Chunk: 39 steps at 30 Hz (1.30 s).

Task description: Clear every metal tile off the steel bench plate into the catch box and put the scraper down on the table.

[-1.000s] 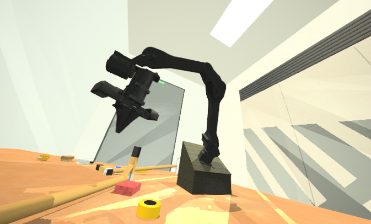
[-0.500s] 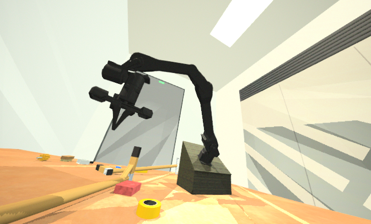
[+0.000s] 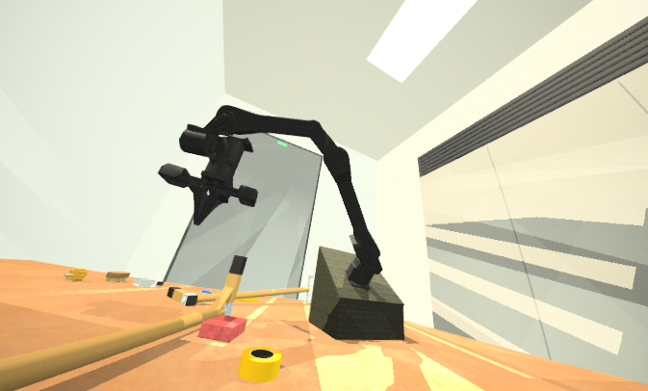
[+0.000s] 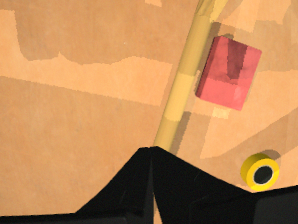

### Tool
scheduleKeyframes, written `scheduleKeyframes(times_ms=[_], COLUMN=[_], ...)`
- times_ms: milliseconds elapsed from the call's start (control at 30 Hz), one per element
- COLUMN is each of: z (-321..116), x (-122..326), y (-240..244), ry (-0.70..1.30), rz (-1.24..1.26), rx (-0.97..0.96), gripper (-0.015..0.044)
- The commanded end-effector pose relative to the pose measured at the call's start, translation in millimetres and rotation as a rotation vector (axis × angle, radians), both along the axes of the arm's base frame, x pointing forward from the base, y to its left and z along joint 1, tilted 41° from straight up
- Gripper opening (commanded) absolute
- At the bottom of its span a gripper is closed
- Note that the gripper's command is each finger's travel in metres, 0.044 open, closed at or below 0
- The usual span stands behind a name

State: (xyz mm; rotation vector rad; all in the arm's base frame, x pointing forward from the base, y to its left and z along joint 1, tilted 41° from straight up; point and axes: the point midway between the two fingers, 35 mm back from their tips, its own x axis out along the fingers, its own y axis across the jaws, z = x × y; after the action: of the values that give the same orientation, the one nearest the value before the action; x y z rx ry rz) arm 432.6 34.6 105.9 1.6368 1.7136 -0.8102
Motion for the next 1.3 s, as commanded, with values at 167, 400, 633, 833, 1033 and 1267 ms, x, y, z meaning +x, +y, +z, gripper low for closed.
scheduleKeyframes(times_ms=[167,400,633,833,1033,1267], z=[-16.6,-20.0,-33.2,-45.5,-57.7,-71.7], x=[6.8,7.8,11.0,13.3,14.8,15.7], y=[-26.6,-27.5,-17.2,-7.4,2.5,14.3], ry=[0.121,0.131,0.13,0.13,0.129,0.129], rz=[-0.134,-0.146,-0.147,-0.147,-0.147,-0.147], rx=[0.026,0.028,0.027,0.026,0.026,0.026], gripper=[0.0,0.0,0.0,0.0,0.0,0.0])
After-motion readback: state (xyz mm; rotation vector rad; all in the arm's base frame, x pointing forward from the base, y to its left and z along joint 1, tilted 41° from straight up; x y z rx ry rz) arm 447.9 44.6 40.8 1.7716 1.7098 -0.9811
